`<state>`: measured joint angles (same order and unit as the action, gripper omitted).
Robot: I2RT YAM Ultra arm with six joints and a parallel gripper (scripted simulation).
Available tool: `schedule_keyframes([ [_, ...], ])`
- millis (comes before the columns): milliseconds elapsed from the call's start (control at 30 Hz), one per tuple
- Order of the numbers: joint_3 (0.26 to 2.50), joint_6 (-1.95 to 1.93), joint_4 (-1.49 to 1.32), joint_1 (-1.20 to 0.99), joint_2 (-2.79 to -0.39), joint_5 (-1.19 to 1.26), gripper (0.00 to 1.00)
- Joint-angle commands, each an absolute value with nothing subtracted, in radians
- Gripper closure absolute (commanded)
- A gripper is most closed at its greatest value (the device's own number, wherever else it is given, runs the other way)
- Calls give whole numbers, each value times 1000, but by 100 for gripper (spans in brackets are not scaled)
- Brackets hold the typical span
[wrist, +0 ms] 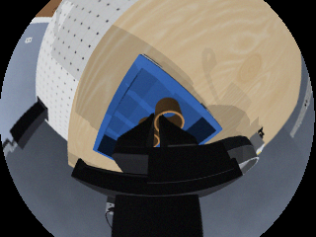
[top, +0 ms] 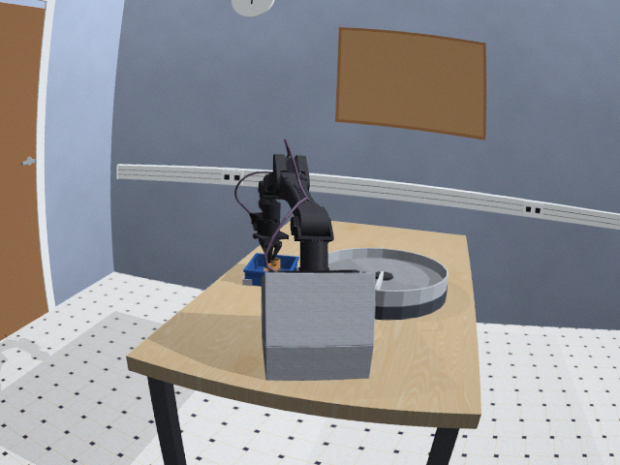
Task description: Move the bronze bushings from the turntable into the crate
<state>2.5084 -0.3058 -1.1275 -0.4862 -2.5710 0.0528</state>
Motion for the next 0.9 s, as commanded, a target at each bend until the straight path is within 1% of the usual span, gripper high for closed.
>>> schedule_keyframes([
  [0, 2540, -310, -1144, -494, -2575, 48, 100],
  [867, 2534, -313, -1127, -487, -2579, 46, 100],
])
